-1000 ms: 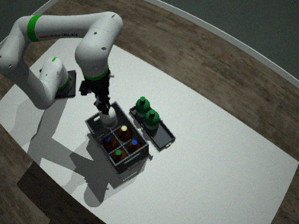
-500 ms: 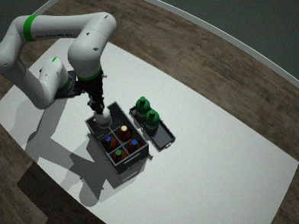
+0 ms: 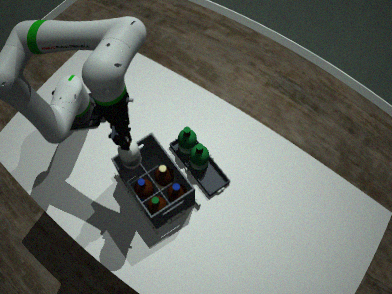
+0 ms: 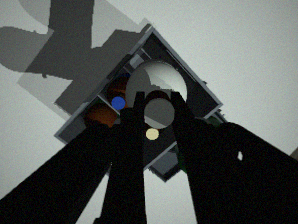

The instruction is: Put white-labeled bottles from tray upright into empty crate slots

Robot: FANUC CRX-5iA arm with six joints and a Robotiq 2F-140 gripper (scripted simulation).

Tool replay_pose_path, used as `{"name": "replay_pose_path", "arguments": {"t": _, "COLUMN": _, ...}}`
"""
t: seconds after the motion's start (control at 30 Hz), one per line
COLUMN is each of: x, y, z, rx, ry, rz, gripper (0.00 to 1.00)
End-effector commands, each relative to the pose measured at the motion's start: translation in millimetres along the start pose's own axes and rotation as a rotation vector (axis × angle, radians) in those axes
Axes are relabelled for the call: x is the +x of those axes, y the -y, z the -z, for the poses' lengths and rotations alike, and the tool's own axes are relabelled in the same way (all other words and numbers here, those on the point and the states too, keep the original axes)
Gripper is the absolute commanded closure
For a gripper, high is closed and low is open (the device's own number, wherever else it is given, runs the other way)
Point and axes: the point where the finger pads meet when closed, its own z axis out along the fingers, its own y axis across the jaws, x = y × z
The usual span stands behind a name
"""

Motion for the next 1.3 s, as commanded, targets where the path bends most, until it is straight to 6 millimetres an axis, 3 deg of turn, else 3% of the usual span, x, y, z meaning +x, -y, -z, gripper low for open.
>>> {"name": "replay_pose_path", "arguments": {"t": 0.0, "x": 2.7, "y": 0.7, "z": 0.7, "rx": 0.001, "ry": 0.001, "rz": 0.0, "gripper": 0.9}}
{"name": "replay_pose_path", "arguments": {"t": 1.27, "x": 16.7, "y": 2.7, "z": 0.7, "rx": 0.001, "ry": 0.001, "rz": 0.0, "gripper": 0.9}}
